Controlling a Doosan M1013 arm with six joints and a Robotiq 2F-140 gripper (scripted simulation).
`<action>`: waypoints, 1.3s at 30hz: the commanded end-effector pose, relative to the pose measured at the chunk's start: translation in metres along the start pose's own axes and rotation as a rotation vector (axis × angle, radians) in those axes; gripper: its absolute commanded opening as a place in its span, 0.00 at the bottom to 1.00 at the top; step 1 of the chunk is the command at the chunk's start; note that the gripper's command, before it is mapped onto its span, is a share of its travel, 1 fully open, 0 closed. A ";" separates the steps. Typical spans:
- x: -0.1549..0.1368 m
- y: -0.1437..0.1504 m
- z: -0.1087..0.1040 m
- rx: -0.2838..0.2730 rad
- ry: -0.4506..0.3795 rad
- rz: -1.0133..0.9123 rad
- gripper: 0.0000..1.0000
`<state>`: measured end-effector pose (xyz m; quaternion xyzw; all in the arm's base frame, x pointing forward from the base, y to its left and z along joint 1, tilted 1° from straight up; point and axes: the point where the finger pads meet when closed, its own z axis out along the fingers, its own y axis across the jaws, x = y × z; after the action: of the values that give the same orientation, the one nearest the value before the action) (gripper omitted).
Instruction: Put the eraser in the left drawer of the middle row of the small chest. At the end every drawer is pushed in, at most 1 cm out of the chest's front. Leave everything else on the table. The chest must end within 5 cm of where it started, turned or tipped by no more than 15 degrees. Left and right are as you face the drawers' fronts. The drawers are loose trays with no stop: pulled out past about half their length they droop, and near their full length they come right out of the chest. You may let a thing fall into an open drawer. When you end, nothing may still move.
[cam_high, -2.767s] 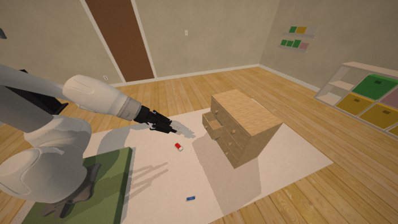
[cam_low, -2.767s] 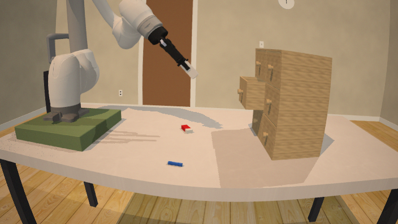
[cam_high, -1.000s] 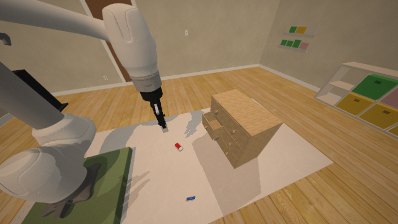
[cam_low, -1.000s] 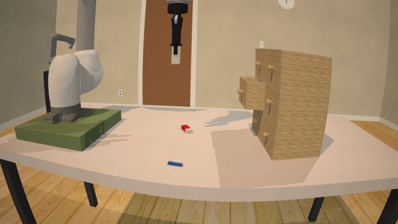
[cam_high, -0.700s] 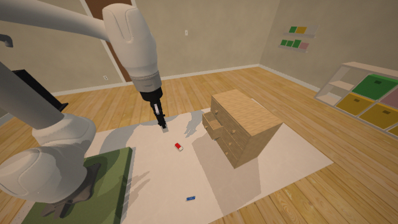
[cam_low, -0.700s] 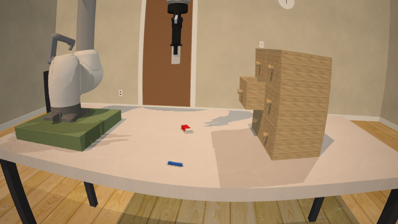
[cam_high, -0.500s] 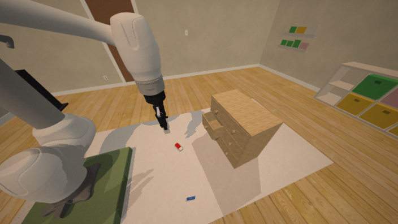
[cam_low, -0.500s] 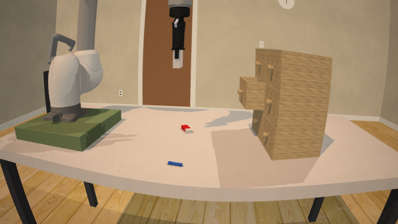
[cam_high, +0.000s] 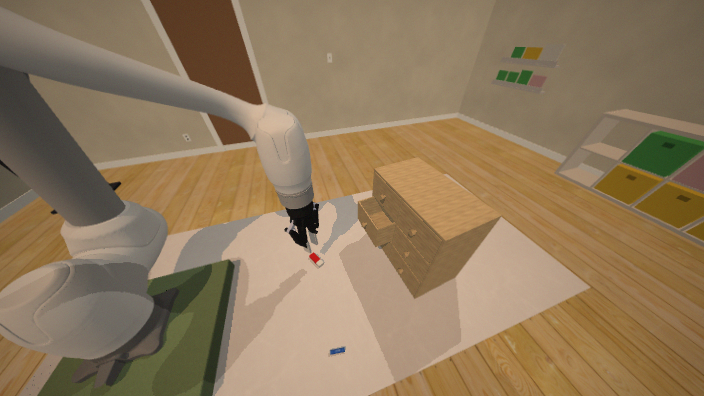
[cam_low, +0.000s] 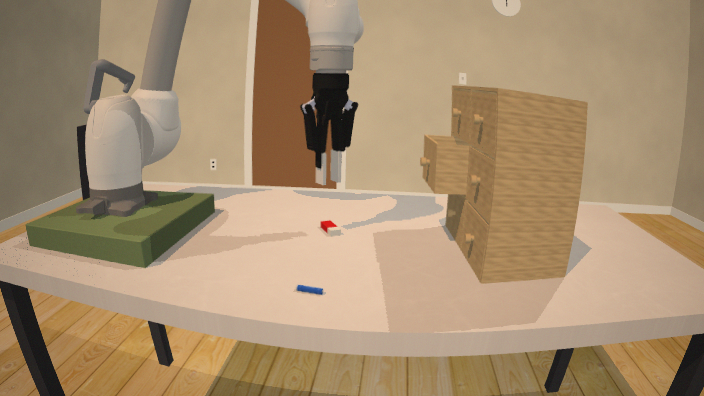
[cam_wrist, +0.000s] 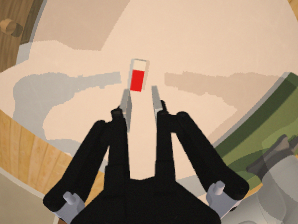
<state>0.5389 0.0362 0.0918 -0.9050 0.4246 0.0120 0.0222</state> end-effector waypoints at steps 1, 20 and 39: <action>-0.003 -0.009 0.035 -0.015 0.031 0.263 0.20; -0.003 -0.009 0.036 -0.015 0.031 0.271 0.23; -0.002 -0.009 0.050 -0.015 0.031 0.271 0.23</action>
<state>0.5452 0.0454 0.0498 -0.8394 0.5434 0.0040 0.0088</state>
